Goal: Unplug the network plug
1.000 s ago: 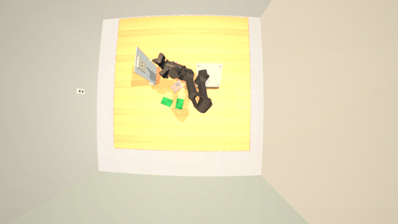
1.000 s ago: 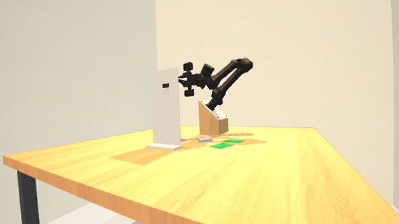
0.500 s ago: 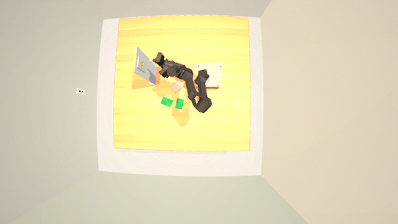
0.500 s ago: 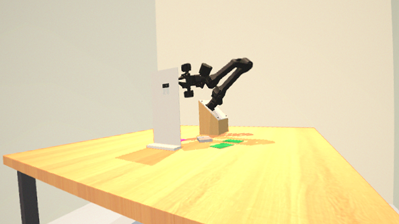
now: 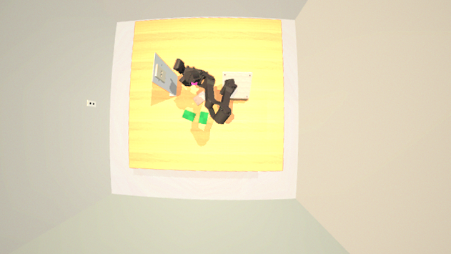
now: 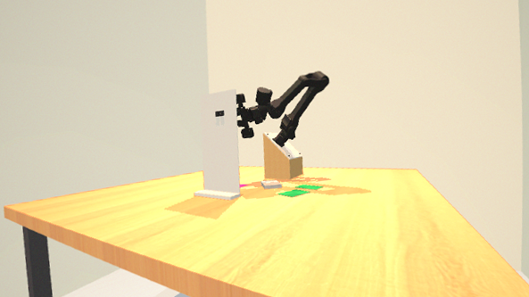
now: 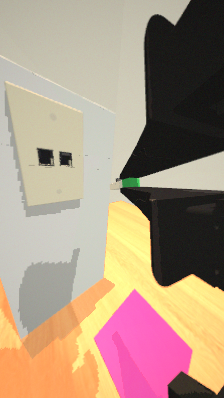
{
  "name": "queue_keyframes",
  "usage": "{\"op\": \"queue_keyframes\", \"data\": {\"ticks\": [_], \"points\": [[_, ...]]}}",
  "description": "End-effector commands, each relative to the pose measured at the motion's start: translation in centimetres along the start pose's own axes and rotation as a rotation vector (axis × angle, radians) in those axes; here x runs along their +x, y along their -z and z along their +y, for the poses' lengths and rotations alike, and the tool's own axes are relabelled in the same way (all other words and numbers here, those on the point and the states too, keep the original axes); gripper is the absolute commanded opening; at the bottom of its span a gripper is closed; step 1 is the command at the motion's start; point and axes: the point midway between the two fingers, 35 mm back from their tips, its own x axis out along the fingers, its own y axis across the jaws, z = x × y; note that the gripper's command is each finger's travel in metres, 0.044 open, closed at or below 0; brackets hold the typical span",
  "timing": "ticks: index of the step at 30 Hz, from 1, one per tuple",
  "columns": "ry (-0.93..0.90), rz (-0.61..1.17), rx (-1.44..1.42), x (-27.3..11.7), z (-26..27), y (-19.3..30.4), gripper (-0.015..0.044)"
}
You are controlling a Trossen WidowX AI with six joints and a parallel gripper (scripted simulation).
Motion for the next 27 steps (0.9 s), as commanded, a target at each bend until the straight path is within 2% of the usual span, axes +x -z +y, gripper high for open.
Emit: {"op": "queue_keyframes", "data": {"ticks": [1,27], "points": [[-0.062,0.002,-0.005,0.7,1.4,0.4,0.0000],[-0.414,0.002,-0.004,3.6,10.1,3.1,0.0000]]}}
